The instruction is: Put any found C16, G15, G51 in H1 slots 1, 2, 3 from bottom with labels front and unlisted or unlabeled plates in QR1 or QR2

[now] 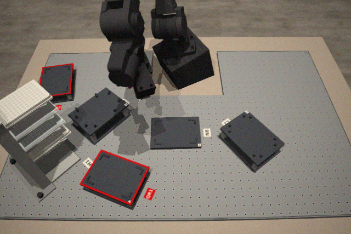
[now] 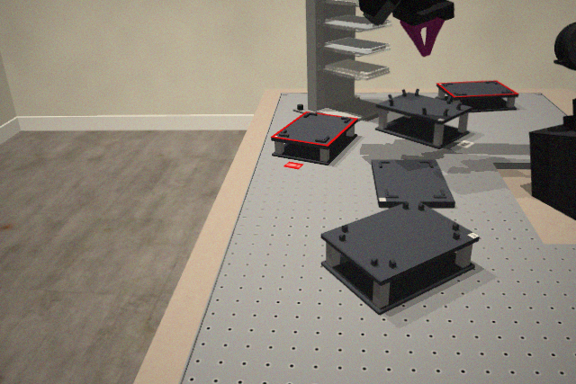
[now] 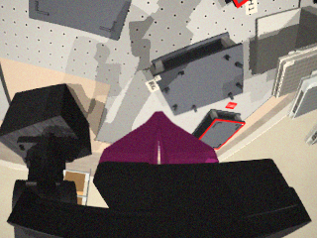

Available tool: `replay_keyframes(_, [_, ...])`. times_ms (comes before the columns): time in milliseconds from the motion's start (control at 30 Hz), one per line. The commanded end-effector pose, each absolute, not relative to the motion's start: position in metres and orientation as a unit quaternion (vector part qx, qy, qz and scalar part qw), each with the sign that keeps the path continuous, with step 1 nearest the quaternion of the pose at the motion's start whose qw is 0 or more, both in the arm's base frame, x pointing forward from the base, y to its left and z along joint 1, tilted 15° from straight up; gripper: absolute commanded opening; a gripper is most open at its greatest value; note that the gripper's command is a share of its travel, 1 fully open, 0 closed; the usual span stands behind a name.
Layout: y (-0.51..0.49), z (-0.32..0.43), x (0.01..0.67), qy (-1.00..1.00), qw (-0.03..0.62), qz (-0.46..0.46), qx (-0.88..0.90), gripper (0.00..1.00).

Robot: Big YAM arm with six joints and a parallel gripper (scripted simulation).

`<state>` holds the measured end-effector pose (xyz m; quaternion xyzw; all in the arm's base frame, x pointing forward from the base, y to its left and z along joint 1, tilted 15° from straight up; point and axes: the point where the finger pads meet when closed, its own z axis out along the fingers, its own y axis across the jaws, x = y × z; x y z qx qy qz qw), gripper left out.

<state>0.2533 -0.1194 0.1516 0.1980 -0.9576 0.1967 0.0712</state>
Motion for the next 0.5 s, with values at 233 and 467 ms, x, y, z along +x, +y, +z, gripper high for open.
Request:
replay_keyframes(233, [-0.088, 0.163, 0.276, -0.971, 0.001, 0.193, 0.137, 0.0])
replay_keyframes(467, [-0.069, 0.17, 0.291, -0.976, -0.01, 0.185, 0.119, 0.0])
